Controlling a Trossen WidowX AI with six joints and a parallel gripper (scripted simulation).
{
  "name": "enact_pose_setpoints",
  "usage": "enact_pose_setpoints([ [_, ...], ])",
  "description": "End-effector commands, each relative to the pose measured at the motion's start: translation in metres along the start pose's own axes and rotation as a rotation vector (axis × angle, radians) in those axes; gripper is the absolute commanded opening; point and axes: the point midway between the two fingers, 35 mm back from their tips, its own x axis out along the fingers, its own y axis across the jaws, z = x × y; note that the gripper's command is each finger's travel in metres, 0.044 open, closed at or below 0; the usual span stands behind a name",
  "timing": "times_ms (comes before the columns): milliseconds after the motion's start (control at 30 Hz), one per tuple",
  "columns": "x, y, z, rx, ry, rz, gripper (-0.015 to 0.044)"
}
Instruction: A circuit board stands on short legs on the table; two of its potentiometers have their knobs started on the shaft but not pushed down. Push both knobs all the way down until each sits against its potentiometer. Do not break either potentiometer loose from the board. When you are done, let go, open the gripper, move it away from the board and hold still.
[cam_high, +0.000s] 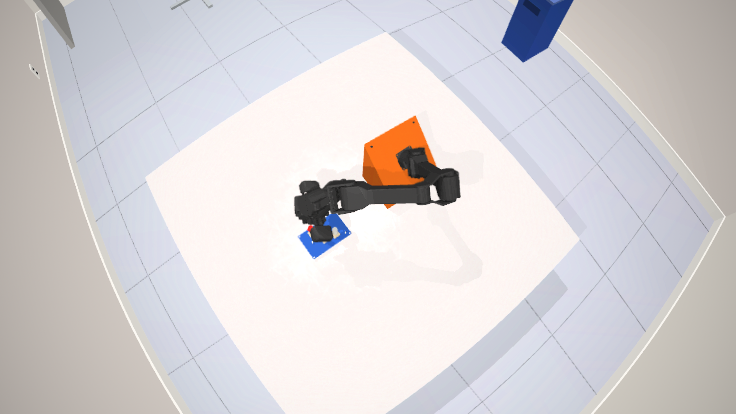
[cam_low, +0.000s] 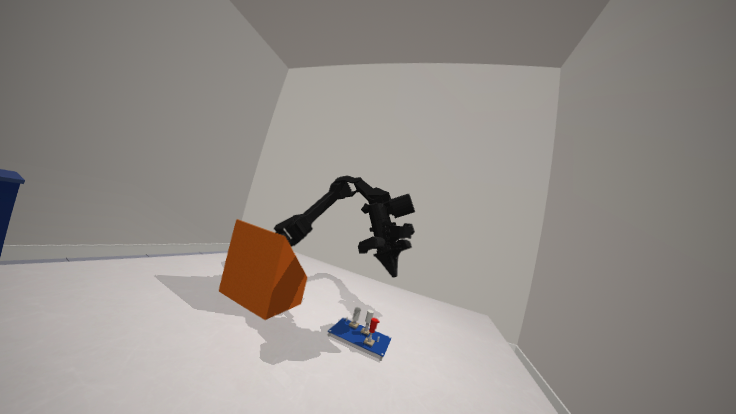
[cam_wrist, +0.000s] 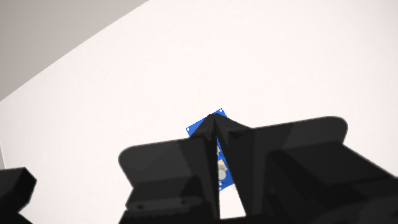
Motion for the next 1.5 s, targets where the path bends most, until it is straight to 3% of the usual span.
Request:
enact_pose_setpoints([
  [0,0.013,-0.002,-0.024,-0.055,0.134,-0.01,0.0],
  [467,0.029,0.0,-0.105,-0.197,0.551,0.02,0.0],
  [1467,0.063,-0.001,-0.127,-0.198,0.556,0.023,0.0],
])
